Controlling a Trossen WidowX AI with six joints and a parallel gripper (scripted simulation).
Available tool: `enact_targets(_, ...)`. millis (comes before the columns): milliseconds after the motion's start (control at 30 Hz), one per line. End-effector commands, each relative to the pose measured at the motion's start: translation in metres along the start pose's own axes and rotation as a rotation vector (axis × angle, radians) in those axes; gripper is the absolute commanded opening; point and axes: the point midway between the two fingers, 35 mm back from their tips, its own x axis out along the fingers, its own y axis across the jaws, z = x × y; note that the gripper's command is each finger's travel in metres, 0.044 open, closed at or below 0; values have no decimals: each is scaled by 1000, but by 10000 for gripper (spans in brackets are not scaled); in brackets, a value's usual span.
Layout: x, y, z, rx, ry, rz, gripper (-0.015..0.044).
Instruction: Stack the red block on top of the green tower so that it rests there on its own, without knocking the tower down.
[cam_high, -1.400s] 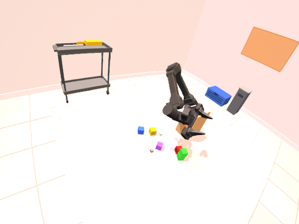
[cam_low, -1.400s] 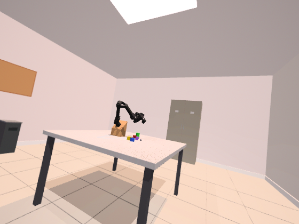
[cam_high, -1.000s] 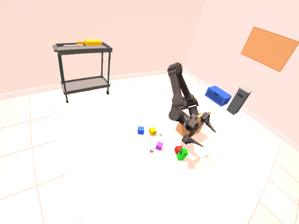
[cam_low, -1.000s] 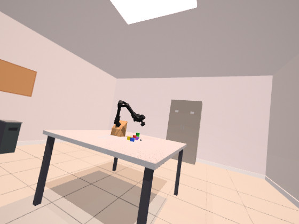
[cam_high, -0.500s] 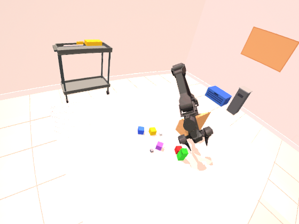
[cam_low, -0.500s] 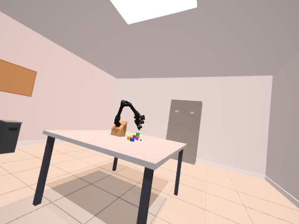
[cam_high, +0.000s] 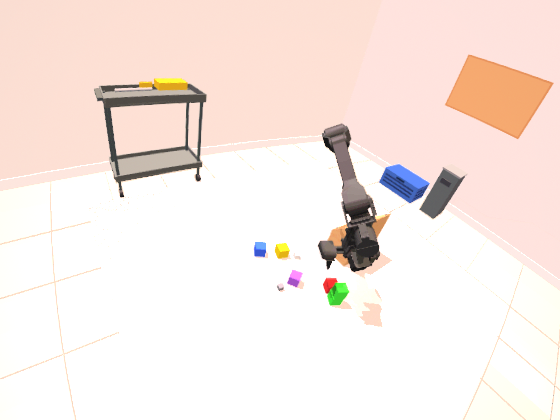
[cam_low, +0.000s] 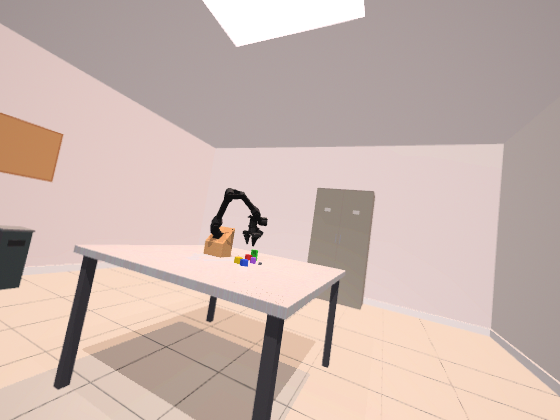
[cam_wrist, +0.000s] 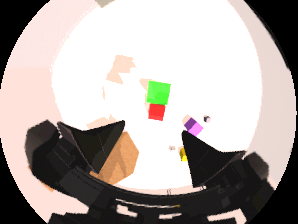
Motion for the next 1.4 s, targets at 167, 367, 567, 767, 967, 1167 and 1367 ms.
enact_targets(167, 9, -4, -1, -12, 26, -29, 440)
enact_targets(367, 52, -4, -3, -12, 29, -31, 440)
enact_targets(567, 54, -4, -3, -12, 29, -31, 440)
enact_targets(767, 57, -4, -3, -12, 29, -31, 440)
enact_targets(967, 66, -5, -2, -12, 29, -31, 440)
enact_targets(1167, 76, -5, -3, -12, 29, -31, 440)
enact_targets(1367, 86, -5, -3, -12, 30, -32, 440)
